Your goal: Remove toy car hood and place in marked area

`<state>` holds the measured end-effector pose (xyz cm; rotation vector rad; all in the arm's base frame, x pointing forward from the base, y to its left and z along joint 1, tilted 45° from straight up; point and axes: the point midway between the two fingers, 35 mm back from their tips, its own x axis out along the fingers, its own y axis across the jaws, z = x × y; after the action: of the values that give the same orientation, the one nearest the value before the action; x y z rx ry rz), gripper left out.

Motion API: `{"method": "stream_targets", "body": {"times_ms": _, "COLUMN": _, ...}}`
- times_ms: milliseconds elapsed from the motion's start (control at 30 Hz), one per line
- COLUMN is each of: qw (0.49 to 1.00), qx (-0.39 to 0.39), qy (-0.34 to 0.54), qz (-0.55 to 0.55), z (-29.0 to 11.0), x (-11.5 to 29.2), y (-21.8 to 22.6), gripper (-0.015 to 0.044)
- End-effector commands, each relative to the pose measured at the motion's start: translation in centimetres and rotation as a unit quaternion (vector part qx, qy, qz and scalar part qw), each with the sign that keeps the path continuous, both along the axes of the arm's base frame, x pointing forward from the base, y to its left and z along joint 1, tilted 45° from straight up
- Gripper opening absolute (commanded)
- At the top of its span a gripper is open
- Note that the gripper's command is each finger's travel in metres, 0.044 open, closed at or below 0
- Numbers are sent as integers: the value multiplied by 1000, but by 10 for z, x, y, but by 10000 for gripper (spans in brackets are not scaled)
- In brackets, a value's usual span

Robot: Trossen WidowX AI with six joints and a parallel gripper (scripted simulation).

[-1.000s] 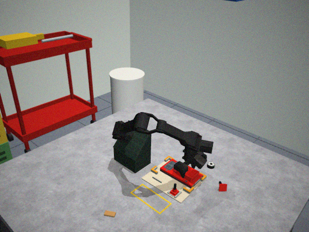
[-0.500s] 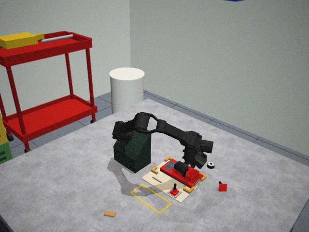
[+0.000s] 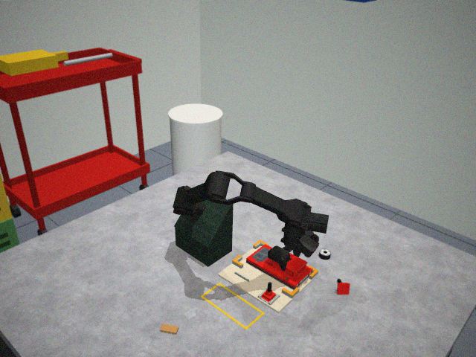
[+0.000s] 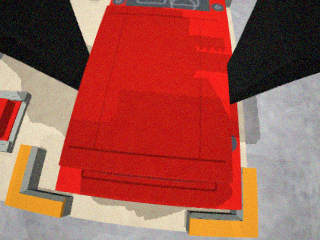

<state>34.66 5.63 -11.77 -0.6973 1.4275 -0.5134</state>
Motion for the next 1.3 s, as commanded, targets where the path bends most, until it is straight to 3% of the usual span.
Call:
{"method": "stream_targets", "body": {"times_ms": 0, "qw": 1000, "qx": 3, "qy": -3, "qz": -3, "z": 2, "x": 1, "y": 3, "gripper": 0}}
{"method": "stream_targets", "body": {"times_ms": 800, "qw": 1000, "qx": 4, "qy": -3, "qz": -3, "z": 13, "x": -1, "y": 14, "gripper": 0}}
{"method": "stream_targets", "body": {"times_ms": 1267, "qw": 1000, "qx": 1, "qy": 3, "qz": 2, "z": 42, "x": -6, "y": 40, "gripper": 0}}
